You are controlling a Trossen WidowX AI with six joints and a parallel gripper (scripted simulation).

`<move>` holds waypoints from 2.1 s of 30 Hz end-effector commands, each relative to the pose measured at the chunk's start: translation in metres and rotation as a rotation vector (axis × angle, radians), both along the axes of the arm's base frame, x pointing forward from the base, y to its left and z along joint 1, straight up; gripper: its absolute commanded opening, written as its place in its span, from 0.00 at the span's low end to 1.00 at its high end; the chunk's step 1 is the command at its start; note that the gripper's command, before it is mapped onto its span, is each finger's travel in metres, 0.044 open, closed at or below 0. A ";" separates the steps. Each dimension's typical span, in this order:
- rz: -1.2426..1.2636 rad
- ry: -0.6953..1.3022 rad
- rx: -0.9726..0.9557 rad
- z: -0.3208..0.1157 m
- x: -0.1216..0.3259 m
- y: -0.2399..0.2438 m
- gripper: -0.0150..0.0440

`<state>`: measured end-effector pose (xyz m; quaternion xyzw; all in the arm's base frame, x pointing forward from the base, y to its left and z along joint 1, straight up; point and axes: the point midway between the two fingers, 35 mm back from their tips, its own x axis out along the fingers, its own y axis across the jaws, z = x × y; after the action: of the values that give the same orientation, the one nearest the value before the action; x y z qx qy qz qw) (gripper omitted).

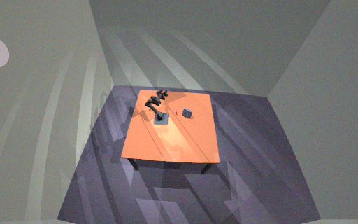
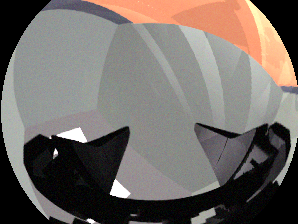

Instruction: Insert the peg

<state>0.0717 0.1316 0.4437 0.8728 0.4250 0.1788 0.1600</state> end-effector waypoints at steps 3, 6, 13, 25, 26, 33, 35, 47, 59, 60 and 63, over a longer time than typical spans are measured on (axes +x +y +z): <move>0.016 0.019 0.039 0.005 0.003 -0.004 1.00; 0.044 0.058 0.116 0.016 0.011 -0.011 1.00; 0.091 0.156 0.290 0.035 0.035 -0.030 1.00; 0.114 0.352 0.566 0.050 0.089 -0.060 1.00; 0.113 0.370 0.587 0.050 0.094 -0.062 1.00; 0.088 0.504 0.723 0.044 0.131 -0.075 1.00; 0.076 0.545 0.757 0.041 0.143 -0.078 1.00; -0.037 0.814 0.924 0.003 0.207 -0.087 1.00; -0.215 1.103 1.001 -0.057 0.256 -0.082 1.00; -0.233 1.127 1.002 -0.063 0.259 -0.081 1.00; -0.289 1.195 0.999 -0.081 0.267 -0.078 1.00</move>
<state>0.3275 0.0508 0.3824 0.8393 0.2201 -0.1363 -0.4782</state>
